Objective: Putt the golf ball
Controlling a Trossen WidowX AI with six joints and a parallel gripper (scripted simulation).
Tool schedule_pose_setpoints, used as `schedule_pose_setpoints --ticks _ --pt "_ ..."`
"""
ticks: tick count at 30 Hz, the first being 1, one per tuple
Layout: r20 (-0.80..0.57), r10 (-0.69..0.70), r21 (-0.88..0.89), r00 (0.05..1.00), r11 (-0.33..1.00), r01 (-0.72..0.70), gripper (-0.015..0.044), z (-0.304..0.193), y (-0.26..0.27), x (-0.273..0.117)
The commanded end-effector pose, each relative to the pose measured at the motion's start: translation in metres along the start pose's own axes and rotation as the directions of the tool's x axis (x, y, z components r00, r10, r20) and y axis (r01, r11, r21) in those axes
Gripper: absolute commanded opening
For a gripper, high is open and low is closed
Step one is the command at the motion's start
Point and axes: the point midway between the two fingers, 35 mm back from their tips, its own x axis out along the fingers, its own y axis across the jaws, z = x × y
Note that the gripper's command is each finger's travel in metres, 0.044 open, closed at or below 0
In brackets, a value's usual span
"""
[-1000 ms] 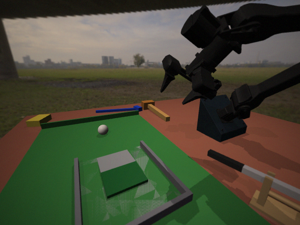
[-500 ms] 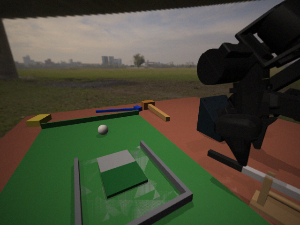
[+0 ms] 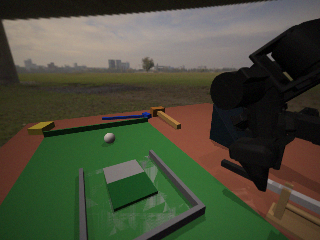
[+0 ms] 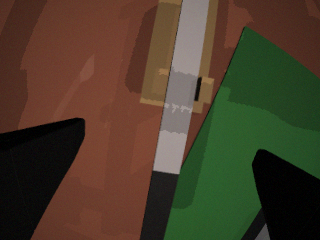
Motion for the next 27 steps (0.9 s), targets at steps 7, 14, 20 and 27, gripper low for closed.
schedule_pose_setpoints --ticks 7,14,20,27 --pt "0.008 -0.004 -0.002 1.000 1.000 0.004 0.0440 -0.004 0.000 0.022" --pt "0.007 -0.004 -0.002 1.000 1.000 0.004 0.0440 -0.006 0.000 0.030" --pt "0.008 -0.004 -0.002 1.000 1.000 0.004 0.0440 -0.008 0.000 0.039" --pt "0.012 -0.005 -0.006 1.000 1.000 0.005 0.0387 -0.008 0.000 0.042"
